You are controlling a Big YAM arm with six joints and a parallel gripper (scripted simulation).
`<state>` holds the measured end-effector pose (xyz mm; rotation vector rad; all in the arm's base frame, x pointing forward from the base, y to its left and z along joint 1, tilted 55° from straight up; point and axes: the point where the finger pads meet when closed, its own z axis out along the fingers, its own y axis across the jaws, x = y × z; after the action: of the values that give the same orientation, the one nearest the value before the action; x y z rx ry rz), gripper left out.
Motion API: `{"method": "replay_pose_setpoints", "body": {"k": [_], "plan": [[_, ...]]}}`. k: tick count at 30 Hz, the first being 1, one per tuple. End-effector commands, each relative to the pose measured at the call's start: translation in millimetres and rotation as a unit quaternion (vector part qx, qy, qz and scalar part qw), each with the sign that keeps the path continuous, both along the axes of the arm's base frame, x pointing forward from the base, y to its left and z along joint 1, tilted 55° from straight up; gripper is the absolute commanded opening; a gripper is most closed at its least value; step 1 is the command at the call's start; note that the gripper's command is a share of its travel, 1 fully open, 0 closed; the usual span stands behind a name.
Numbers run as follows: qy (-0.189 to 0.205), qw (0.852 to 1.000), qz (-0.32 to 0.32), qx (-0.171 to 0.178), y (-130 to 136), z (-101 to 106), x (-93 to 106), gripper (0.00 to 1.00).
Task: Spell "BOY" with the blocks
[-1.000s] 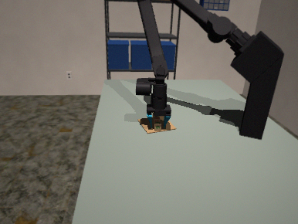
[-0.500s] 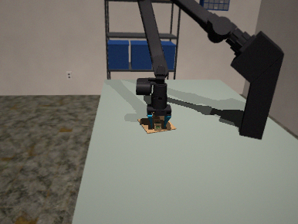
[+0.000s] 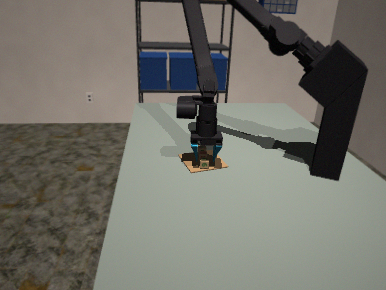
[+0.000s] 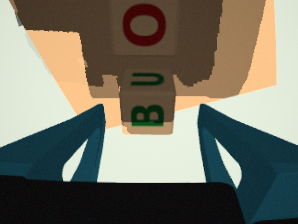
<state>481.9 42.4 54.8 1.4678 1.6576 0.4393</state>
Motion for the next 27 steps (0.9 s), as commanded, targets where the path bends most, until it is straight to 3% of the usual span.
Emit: {"method": "replay_pose_setpoints", "body": {"k": [1,2,5,27], "plan": [[-0.002,1.0,0.002,0.003,5,6,-8.8,0.58],[-0.005,1.0,-0.01,0.004,-6,9,-6.0,0.58],[-0.002,1.0,0.002,0.003,6,9,-13.3,0.58],[-0.006,1.0,-0.001,0.003,8,23,-23.6,0.58]]}}
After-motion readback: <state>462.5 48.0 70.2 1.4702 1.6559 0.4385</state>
